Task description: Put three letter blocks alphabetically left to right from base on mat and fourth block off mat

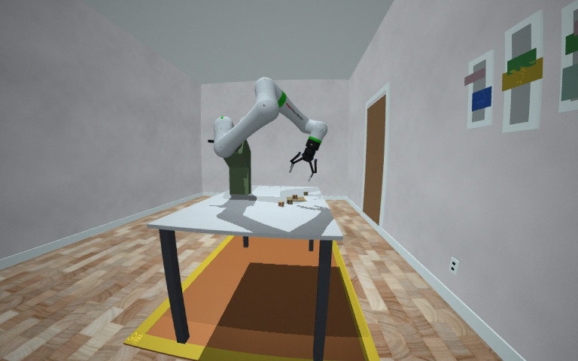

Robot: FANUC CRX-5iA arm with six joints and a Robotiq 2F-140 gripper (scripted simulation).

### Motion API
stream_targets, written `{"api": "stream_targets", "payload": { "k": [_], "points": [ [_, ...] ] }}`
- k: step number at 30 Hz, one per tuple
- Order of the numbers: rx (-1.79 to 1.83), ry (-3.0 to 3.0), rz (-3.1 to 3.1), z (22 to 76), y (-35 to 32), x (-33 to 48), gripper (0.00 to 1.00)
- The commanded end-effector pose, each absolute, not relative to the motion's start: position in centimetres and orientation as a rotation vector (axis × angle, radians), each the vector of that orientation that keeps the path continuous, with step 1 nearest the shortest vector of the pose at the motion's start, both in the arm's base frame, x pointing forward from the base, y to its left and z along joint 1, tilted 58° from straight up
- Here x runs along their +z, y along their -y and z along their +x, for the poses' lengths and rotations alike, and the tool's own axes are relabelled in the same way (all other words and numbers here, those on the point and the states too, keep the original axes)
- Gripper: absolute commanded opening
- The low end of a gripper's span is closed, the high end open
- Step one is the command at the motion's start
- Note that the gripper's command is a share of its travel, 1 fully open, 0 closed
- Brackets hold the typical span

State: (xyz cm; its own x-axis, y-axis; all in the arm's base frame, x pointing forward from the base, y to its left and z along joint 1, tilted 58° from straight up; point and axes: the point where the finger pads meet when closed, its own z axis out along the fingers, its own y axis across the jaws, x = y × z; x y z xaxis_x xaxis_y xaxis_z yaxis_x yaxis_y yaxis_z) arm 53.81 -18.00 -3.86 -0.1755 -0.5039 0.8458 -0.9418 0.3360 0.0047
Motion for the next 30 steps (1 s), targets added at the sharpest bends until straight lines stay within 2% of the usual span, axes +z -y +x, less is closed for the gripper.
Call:
{"api": "stream_targets", "payload": {
  "k": [1,30],
  "points": [
    [0.572,1.771,1.394,53.8,17.2,-1.7,1.00],
    [0.128,1.489,2.003,53.4,12.4,7.5,1.00]
  ]
}}
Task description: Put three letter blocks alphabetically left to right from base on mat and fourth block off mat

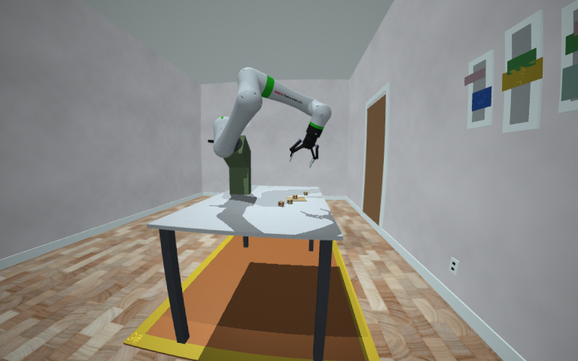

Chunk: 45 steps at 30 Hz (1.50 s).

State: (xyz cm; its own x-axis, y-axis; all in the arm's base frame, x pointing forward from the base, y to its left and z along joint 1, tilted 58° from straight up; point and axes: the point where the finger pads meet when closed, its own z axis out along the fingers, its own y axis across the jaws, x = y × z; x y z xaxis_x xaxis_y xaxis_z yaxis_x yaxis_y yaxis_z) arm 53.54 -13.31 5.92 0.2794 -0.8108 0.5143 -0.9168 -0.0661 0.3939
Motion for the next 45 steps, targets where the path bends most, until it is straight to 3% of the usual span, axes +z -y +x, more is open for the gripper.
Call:
{"api": "stream_targets", "payload": {
  "k": [1,45],
  "points": [
    [0.116,1.475,2.026,53.4,12.2,7.8,1.00],
    [-0.087,0.466,2.968,51.3,2.9,22.3,1.00]
  ]
}}
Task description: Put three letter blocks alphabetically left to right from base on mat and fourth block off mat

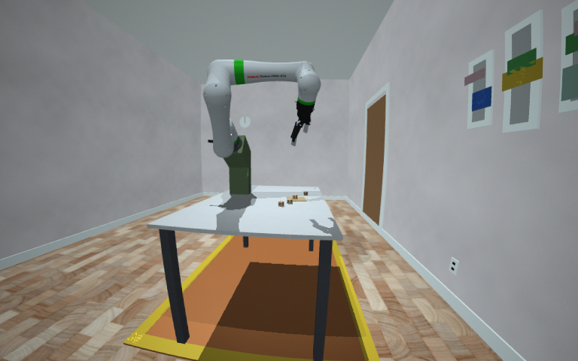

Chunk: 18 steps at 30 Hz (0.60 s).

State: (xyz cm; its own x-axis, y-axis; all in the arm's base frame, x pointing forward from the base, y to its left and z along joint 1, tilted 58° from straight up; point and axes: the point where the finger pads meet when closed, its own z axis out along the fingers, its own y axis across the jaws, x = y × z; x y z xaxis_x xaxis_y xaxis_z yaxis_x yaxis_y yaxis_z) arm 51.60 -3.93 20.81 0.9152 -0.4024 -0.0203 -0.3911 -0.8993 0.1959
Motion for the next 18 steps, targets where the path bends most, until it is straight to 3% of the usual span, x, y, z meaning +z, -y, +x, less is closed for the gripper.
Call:
{"api": "stream_targets", "payload": {
  "k": [1,13,15,18],
  "points": [
    [-0.083,0.433,2.985,51.2,2.7,22.7,1.00],
    [-0.008,0.038,3.131,50.0,0.3,26.9,1.00],
    [-0.058,0.336,3.025,50.3,3.0,24.3,1.00],
    [-0.054,0.305,3.036,50.3,2.8,24.5,1.00]
  ]
}}
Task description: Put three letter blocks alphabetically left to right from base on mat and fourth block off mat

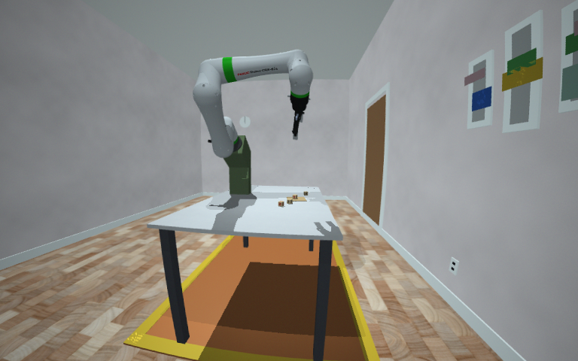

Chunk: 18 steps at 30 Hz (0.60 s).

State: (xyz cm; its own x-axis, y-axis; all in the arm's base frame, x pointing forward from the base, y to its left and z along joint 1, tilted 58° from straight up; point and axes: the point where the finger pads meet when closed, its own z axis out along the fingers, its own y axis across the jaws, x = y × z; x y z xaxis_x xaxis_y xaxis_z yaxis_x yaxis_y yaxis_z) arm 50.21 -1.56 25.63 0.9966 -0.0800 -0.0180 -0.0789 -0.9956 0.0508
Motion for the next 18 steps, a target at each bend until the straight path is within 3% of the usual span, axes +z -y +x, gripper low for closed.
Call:
{"api": "stream_targets", "payload": {
  "k": [1,18],
  "points": [
    [-0.056,0.319,3.031,50.3,2.9,24.4,1.00],
    [-0.078,0.842,2.725,50.5,8.4,19.6,1.00]
  ]
}}
